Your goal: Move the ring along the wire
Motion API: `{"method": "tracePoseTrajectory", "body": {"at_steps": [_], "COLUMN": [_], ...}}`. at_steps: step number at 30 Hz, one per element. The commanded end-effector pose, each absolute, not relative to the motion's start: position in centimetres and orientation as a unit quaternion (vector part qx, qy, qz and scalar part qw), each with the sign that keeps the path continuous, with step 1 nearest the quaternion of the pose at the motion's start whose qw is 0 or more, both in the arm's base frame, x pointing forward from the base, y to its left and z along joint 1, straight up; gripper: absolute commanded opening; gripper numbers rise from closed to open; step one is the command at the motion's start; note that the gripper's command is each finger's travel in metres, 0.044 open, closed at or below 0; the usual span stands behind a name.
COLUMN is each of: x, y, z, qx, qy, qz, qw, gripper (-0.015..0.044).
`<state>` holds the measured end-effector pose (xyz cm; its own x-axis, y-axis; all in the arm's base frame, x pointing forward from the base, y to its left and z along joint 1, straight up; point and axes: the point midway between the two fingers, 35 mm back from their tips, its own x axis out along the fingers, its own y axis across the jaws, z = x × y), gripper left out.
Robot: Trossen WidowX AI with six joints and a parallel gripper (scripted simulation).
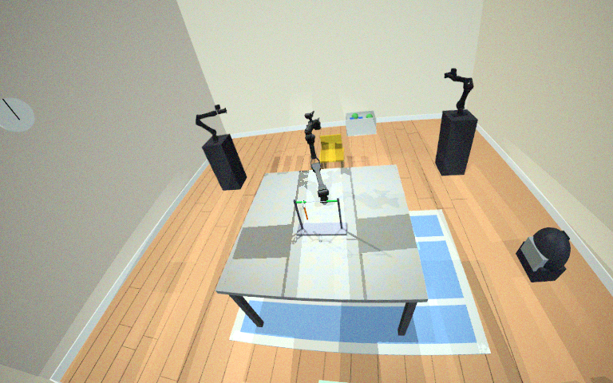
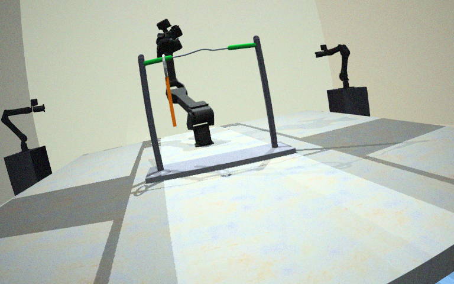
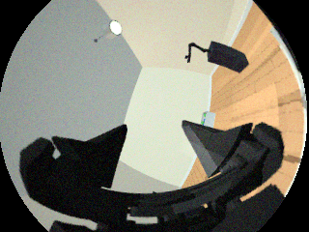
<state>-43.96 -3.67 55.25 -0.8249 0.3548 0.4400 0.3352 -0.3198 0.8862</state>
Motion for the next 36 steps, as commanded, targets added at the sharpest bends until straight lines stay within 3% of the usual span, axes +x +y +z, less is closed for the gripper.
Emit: {"method": "tracePoseTrajectory", "body": {"at_steps": [1, 9, 24, 36], "x": [-43.8, -35.1, -12.5, -3.8], "y": [-3.5, 3.8, 11.6, 10.9], "z": [55.4, 60.4, 63.6, 63.3], "qx": [0.299, 0.434, 0.670, 0.731], "qy": [0.584, 0.620, 0.599, 0.538], "qz": [0.754, 0.653, 0.414, 0.364], "qw": [0.006, -0.022, -0.144, -0.208], "gripper": [0.0374, 0.0164, 0.0160, 0.0160]}}
